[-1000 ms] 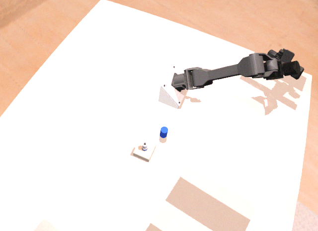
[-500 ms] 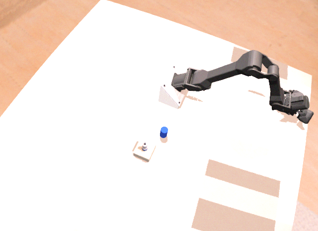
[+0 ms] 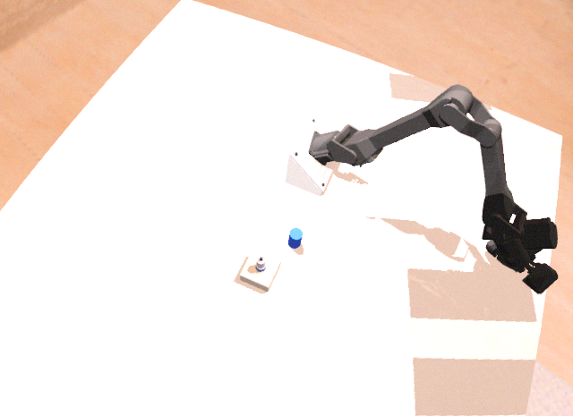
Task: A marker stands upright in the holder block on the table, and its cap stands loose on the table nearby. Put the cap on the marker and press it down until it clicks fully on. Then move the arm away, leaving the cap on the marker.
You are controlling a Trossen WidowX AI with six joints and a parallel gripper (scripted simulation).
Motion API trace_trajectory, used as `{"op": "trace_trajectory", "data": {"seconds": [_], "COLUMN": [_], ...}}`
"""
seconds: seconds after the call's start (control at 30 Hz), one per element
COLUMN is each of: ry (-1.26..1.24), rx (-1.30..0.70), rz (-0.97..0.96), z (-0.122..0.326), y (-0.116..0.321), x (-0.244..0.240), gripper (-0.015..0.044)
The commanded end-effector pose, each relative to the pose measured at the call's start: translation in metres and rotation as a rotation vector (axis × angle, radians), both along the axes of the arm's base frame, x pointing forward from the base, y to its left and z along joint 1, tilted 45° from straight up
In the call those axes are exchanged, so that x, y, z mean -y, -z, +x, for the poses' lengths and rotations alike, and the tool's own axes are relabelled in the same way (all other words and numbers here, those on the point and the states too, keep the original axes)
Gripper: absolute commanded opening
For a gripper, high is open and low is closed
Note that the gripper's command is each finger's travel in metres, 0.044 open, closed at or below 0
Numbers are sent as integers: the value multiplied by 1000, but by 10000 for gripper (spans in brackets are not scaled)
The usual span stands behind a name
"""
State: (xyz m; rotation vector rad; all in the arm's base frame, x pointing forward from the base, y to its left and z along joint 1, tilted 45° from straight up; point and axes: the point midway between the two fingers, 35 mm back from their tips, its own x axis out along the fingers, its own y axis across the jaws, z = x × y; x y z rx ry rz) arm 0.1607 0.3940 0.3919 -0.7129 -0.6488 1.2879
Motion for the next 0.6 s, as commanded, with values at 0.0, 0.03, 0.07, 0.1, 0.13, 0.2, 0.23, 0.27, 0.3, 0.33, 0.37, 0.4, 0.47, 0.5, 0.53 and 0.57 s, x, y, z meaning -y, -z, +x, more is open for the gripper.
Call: {"op": "trace_trajectory", "data": {"seconds": [0.0,0.03,0.07,0.1,0.13,0.2,0.23,0.27,0.3,0.33,0.37,0.4,0.47,0.5,0.53,0.57], "ry": [148,182,213,244,274,335,364,394,413,446,483,509,558,581,604,625], "rx": [-48,-50,-63,-77,-92,-124,-141,-160,-175,-200,-231,-260,-321,-354,-388,-424], "rz": [-28,-38,-62,-85,-108,-153,-175,-196,-188,-174,-169,-201,-263,-292,-320,-347], "z": [53,64,77,89,100,123,133,144,148,155,164,173,188,194,199,204], "y": [7,10,18,26,34,49,57,65,65,66,70,82,106,118,129,140], "x": [32,41,47,54,61,77,85,95,100,109,120,130,153,164,176,188], "gripper": [252,252,252,252,252,252,252,252,252,252,252,252,252,252,252,252]}}
